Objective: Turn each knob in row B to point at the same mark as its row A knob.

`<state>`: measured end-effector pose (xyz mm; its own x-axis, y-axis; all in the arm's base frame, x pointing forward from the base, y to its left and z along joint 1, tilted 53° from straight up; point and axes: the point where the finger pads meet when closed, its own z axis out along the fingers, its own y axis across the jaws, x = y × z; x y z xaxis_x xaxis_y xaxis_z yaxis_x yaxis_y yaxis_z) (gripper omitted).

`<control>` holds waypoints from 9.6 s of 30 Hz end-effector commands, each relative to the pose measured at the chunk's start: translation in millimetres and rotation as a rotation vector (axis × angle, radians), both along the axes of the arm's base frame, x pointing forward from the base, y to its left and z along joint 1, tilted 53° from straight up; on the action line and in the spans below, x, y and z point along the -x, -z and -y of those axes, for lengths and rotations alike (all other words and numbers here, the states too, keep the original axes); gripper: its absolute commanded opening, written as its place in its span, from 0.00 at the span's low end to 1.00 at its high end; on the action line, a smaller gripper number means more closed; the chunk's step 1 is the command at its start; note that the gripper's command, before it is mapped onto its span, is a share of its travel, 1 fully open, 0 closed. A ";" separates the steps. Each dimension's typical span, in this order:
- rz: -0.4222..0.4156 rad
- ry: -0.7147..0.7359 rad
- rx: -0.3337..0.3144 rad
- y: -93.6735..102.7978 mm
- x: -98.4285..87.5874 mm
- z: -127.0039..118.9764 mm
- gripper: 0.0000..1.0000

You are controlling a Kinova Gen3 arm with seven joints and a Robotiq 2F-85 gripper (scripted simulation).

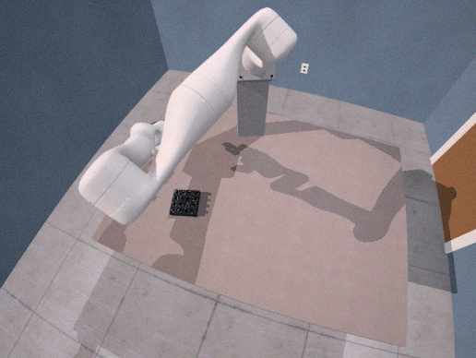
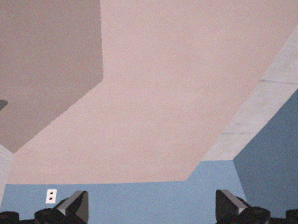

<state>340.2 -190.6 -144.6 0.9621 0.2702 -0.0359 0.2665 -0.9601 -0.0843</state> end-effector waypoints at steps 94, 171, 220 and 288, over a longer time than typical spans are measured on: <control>0.250 -0.011 -0.089 -40.7 -48.5 -33.5 1.00; 0.420 -0.022 -0.151 -67.9 -81.9 -57.4 1.00; 0.541 -0.030 -0.194 -87.1 -105.3 -74.5 1.00; 0.708 -0.039 -0.254 -114.0 -138.0 -97.6 1.00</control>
